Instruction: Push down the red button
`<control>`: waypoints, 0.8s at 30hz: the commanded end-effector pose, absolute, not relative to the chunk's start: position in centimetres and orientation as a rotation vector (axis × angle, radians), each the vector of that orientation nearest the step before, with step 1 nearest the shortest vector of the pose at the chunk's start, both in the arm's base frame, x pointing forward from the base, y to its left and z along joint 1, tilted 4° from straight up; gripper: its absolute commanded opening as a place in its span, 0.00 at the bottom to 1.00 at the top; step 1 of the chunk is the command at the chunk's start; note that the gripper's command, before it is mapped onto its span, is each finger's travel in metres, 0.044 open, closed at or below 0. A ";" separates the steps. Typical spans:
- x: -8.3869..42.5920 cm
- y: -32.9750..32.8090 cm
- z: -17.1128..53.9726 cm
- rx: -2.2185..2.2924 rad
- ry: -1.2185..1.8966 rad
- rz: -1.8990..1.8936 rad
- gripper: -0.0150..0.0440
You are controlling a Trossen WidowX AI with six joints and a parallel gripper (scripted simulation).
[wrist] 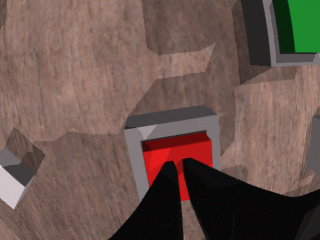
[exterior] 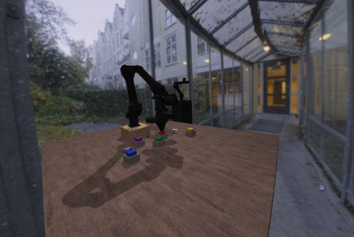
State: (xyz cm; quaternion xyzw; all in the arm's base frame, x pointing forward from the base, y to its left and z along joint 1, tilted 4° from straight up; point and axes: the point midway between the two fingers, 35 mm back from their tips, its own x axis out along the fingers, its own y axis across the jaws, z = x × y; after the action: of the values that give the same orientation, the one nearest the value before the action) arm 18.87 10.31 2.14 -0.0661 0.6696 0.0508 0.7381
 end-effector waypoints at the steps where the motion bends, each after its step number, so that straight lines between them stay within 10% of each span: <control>1: 18.5 10.1 1.4 -0.150 1.484 0.112 0.29; 24: 18.7 10.3 2.7 -0.147 1.476 0.111 0.29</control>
State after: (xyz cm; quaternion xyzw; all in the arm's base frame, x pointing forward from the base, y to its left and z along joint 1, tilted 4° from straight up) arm 18.78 10.24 1.78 -0.0671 0.6714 0.0500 0.7364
